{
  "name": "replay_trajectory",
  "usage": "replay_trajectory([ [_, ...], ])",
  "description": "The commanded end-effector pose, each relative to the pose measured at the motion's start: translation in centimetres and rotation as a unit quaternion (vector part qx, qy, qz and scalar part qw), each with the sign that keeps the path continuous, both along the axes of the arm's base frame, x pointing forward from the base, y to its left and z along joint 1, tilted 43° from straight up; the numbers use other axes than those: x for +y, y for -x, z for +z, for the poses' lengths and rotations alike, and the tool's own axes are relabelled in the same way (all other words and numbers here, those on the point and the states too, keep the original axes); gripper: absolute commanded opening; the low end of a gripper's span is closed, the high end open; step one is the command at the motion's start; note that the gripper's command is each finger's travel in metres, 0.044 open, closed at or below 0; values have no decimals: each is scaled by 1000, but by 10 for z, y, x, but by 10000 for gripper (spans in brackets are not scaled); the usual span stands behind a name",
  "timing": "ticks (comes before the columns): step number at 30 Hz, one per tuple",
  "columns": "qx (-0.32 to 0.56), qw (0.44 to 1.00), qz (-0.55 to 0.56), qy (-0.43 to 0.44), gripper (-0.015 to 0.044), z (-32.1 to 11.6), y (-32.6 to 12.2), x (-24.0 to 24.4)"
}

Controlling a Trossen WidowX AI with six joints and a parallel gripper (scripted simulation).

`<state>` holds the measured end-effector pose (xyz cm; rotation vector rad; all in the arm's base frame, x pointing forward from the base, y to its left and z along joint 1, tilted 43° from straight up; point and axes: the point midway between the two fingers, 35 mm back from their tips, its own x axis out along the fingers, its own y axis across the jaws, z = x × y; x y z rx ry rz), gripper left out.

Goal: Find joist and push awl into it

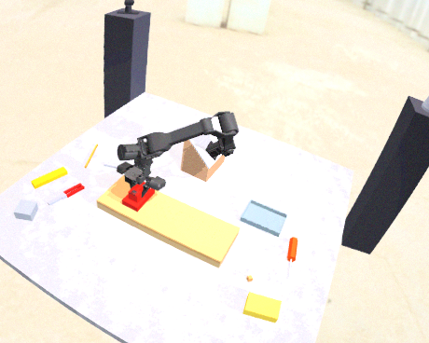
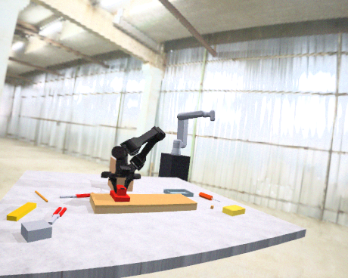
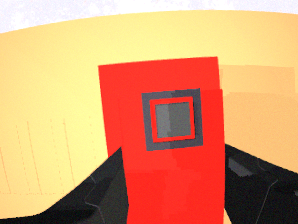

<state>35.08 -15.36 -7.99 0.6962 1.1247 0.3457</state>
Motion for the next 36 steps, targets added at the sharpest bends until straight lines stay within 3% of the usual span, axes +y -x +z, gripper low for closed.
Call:
replay_trajectory([
  [1,-2,1000,1,-4,0,10,-1,13],
  [36,-2,1000,1,-7,0,96,-13,107],
])
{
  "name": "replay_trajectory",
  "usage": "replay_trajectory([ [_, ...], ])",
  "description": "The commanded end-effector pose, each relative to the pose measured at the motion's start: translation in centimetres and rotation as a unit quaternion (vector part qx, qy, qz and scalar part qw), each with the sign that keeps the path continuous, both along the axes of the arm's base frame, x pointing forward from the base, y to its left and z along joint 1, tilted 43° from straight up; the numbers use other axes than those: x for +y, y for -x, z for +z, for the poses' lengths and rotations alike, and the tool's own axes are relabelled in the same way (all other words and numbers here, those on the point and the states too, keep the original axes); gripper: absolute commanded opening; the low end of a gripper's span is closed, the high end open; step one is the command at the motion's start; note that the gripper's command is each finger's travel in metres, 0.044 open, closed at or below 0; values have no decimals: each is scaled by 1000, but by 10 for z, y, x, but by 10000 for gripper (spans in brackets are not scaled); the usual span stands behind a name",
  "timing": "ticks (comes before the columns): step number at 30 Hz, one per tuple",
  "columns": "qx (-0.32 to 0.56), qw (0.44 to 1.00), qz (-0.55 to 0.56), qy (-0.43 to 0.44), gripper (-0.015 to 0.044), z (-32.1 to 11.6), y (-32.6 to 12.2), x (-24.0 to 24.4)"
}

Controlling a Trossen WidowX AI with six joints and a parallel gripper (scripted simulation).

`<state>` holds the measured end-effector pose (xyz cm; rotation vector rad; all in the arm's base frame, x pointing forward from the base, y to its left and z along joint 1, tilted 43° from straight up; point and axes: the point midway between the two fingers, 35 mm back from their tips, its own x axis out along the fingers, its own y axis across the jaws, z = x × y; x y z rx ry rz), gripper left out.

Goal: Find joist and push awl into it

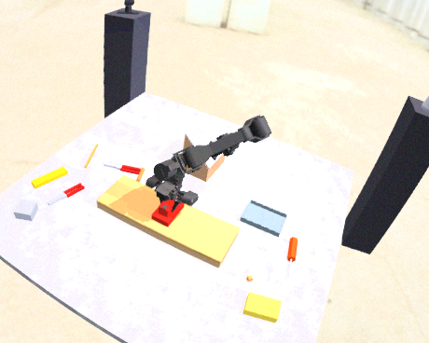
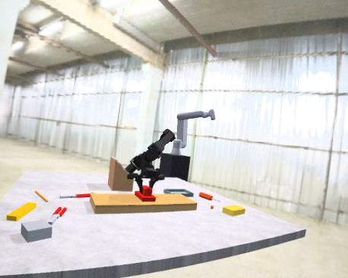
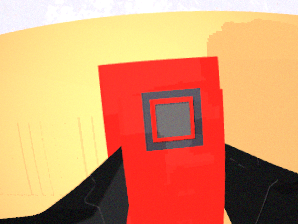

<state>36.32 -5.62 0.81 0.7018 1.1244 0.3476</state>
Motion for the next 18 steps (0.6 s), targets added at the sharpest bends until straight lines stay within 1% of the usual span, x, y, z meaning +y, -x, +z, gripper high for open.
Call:
replay_trajectory([
  [1,-2,1000,2,-5,0,10,-1,13],
  [18,-2,1000,2,-6,0,52,-6,58],
])
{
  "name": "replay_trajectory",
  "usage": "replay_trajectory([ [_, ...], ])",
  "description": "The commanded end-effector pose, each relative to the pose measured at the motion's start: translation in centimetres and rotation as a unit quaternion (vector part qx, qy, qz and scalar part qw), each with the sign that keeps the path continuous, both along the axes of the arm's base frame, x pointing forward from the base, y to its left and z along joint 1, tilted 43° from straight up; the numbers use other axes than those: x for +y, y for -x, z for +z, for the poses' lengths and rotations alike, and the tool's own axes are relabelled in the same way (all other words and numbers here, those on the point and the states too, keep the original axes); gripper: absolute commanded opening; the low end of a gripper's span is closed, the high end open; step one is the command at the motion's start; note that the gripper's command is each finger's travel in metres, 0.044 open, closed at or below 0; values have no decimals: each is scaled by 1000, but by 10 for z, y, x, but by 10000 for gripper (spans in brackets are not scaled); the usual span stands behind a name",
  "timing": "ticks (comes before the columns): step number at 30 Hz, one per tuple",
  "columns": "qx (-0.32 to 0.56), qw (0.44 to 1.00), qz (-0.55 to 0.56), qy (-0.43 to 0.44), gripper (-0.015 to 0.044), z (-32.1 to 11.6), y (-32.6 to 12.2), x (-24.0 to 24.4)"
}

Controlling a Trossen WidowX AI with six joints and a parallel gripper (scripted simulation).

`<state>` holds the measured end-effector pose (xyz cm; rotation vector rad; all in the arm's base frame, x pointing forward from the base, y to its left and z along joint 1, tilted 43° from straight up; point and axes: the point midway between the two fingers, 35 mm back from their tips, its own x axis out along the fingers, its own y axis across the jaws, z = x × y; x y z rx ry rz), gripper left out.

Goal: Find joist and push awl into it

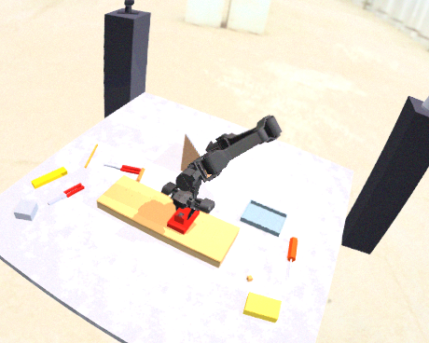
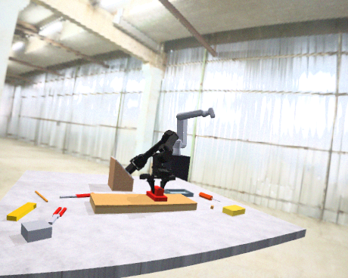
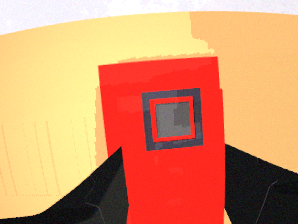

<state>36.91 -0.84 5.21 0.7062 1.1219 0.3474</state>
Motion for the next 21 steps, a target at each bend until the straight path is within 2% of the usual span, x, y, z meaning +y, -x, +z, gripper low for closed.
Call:
replay_trajectory([
  [1,-2,1000,3,-4,0,11,-1,13],
  [21,-2,1000,3,-6,0,61,-7,66],
])
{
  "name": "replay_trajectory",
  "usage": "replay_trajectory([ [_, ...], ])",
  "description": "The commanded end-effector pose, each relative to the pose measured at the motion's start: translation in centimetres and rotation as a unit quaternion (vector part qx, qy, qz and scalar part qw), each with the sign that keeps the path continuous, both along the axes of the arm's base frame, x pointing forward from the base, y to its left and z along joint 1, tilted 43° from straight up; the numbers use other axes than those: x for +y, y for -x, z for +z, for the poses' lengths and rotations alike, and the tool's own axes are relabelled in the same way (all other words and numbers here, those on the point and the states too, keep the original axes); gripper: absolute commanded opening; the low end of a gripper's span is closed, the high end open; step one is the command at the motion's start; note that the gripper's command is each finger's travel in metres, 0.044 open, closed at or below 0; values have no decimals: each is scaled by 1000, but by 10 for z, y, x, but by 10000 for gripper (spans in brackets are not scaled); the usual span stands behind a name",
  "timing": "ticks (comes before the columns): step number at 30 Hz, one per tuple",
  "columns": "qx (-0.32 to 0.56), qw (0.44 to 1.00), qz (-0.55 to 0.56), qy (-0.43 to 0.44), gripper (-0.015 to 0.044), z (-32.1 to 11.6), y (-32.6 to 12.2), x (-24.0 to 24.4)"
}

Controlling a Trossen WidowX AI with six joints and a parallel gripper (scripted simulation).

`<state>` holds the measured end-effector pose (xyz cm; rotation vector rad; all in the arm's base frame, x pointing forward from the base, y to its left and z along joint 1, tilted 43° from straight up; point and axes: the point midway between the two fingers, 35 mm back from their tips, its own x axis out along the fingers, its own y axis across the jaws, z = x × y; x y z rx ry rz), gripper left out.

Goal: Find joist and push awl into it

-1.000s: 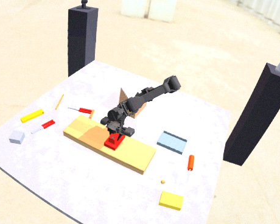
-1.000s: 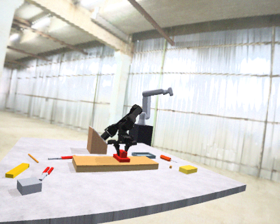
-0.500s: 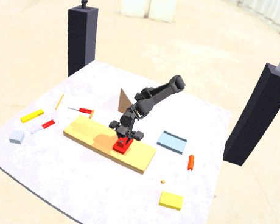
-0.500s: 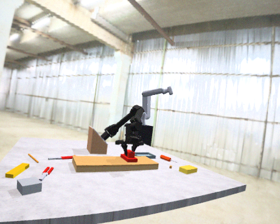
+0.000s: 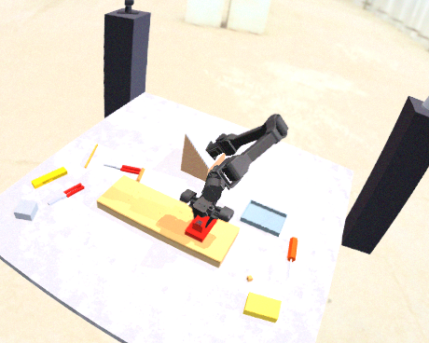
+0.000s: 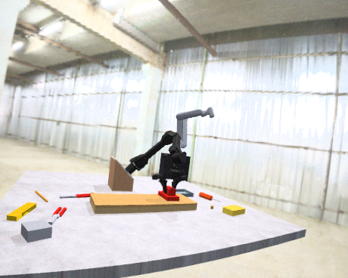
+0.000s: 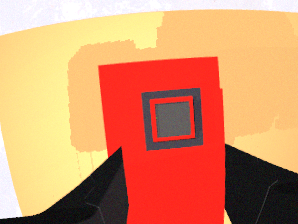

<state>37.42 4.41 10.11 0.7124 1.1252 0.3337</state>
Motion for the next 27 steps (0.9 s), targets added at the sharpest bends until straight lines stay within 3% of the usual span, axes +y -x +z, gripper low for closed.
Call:
replay_trajectory([
  [1,-6,1000,9,-7,0,15,-2,17],
  [13,-7,1000,9,-8,0,43,-6,47],
  [27,-5,1000,4,-4,0,40,-6,42],
])
